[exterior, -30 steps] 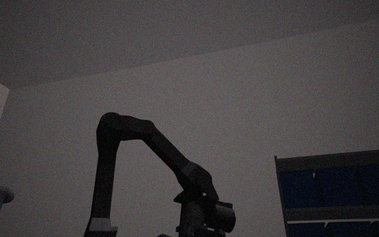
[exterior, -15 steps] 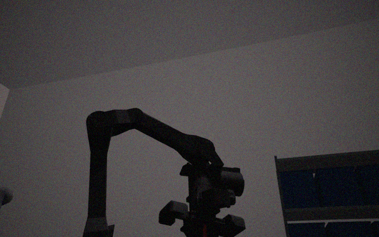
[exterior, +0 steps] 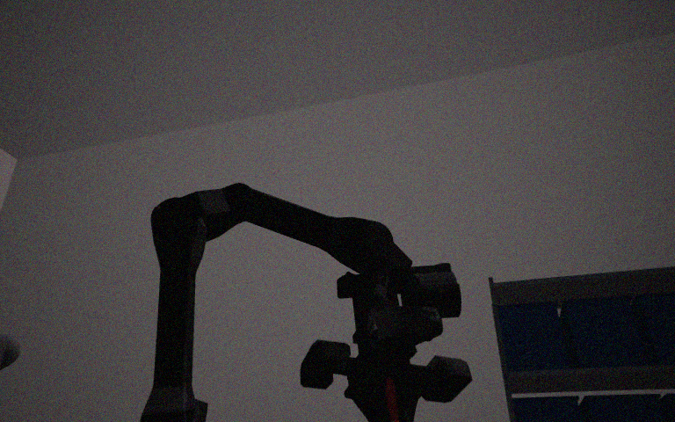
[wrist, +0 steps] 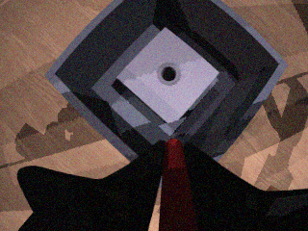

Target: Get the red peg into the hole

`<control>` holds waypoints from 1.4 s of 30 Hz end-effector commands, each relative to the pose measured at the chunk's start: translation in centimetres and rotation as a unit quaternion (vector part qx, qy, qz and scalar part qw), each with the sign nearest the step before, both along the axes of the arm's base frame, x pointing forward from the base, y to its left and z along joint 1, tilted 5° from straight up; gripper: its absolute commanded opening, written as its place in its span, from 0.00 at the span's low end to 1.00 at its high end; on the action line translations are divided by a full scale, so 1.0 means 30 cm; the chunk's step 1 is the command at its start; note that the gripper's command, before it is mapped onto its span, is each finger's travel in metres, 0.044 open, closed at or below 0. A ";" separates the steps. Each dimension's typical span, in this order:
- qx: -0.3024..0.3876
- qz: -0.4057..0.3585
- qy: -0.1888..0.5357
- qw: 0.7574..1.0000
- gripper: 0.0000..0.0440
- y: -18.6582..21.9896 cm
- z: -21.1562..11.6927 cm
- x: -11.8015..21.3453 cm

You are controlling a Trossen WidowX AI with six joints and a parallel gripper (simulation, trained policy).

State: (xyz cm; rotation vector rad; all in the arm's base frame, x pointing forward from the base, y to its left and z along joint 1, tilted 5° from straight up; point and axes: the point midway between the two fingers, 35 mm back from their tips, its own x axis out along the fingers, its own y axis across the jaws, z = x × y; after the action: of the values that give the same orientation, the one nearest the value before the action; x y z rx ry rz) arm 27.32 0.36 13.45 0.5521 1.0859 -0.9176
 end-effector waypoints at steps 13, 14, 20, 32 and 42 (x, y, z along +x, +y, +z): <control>0.008 0.003 0.001 1.000 0.00 -0.180 -0.075 0.124; 0.010 0.006 0.003 1.000 0.00 -0.188 -0.082 0.128; 0.023 0.029 0.014 0.999 0.00 -0.223 -0.127 0.147; 0.056 0.078 0.049 0.994 0.23 -0.239 -0.228 0.148; 0.085 0.091 0.041 0.991 0.68 -0.256 -0.222 0.211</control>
State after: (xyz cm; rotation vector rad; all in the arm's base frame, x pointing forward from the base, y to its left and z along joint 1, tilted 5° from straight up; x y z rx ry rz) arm 31.15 -7.89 7.49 0.5062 1.2941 -0.7581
